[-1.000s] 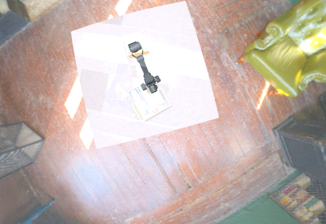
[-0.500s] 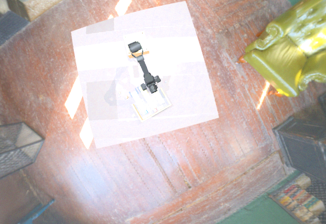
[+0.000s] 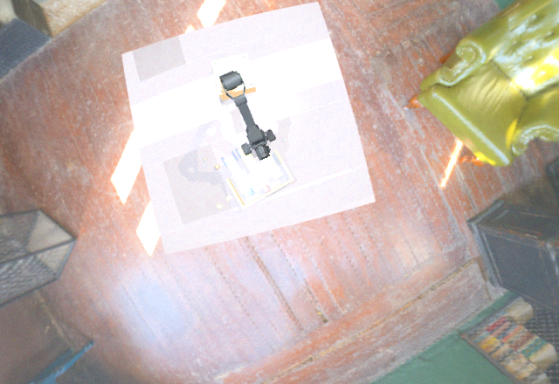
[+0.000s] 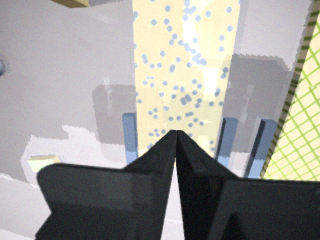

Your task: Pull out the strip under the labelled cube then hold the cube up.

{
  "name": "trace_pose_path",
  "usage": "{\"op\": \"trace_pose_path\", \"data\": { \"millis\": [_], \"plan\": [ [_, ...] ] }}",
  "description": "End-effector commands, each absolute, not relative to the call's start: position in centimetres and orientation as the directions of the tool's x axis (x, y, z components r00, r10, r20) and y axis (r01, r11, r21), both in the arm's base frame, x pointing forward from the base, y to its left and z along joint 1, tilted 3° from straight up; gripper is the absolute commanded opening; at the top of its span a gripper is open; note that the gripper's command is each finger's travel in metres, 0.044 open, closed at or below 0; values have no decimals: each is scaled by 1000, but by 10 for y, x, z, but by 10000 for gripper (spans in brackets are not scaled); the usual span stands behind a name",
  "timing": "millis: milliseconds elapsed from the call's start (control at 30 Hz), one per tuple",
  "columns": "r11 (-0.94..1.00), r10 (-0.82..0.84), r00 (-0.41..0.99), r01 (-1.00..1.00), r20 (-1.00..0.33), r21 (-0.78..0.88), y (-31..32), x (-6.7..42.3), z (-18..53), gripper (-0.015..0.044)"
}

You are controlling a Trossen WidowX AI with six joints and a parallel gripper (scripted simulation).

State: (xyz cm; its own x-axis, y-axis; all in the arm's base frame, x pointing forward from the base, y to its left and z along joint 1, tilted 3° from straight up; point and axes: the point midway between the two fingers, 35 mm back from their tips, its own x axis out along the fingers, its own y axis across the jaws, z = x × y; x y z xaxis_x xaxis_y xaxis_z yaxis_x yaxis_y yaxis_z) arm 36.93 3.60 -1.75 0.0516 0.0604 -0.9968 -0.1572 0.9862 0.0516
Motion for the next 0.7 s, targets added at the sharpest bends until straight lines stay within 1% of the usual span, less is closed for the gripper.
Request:
{"op": "trace_pose_path", "data": {
  "millis": [0, 667],
  "plan": [
    [986, 57, 48, -161, -997, 49, 35, 365, -21, 0],
    [986, 57, 45, -161, -997, 49, 30, 334, -24, 0]
  ]
}}
